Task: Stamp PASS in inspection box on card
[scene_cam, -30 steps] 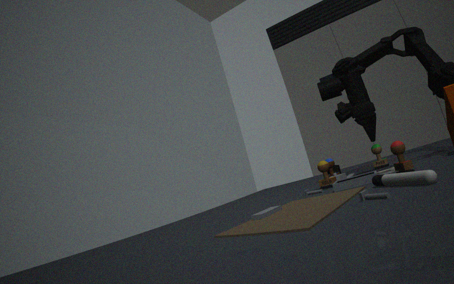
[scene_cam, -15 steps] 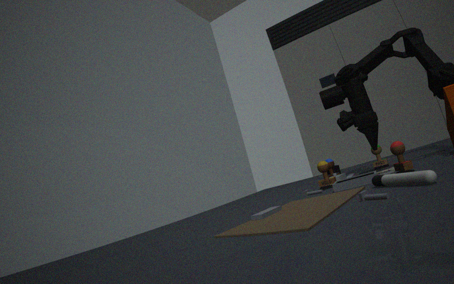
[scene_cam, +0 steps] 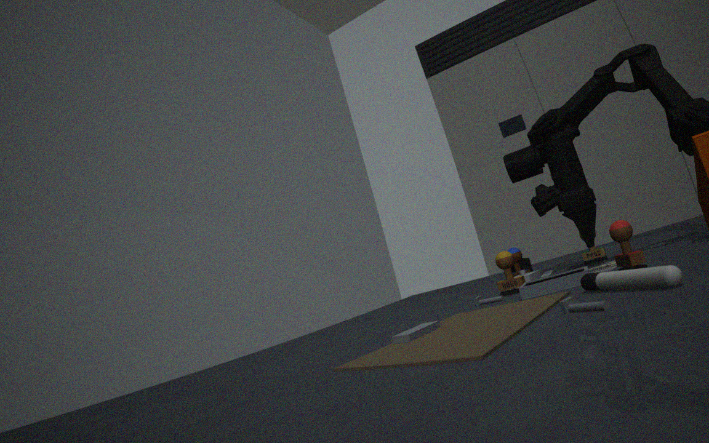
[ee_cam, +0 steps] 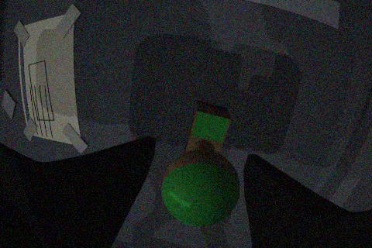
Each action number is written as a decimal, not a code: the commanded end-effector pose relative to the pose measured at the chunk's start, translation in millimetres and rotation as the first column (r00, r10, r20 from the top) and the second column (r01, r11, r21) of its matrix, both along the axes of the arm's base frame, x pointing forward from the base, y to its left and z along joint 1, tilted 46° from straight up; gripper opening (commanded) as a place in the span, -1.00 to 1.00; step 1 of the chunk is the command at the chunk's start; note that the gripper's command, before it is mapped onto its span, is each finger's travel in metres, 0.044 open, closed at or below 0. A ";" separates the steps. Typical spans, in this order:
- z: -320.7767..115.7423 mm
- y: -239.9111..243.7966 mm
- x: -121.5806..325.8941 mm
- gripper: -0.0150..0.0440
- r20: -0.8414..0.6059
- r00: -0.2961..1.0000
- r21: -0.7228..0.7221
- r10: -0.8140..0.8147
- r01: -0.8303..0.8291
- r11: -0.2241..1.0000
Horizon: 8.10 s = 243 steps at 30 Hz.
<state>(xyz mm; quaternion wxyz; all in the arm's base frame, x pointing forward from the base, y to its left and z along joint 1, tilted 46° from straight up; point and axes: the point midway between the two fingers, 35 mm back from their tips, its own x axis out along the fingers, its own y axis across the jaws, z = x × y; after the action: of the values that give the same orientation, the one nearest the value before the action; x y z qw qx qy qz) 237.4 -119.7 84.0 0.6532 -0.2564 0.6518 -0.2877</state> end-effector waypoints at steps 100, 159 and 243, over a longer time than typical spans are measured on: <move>24.0 26.1 1.8 -0.49 -0.001 1.000 0.011 0.001 -0.001 1.000; 42.7 47.0 1.7 -0.49 -0.002 1.000 0.013 0.001 -0.001 1.000; -134.1 193.9 66.3 -0.49 0.003 1.000 0.022 0.001 -0.001 1.000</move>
<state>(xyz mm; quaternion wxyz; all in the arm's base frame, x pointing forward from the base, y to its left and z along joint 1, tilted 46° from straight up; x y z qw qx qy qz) 303.4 75.6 -49.1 0.6571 -0.2457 0.6545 -0.2820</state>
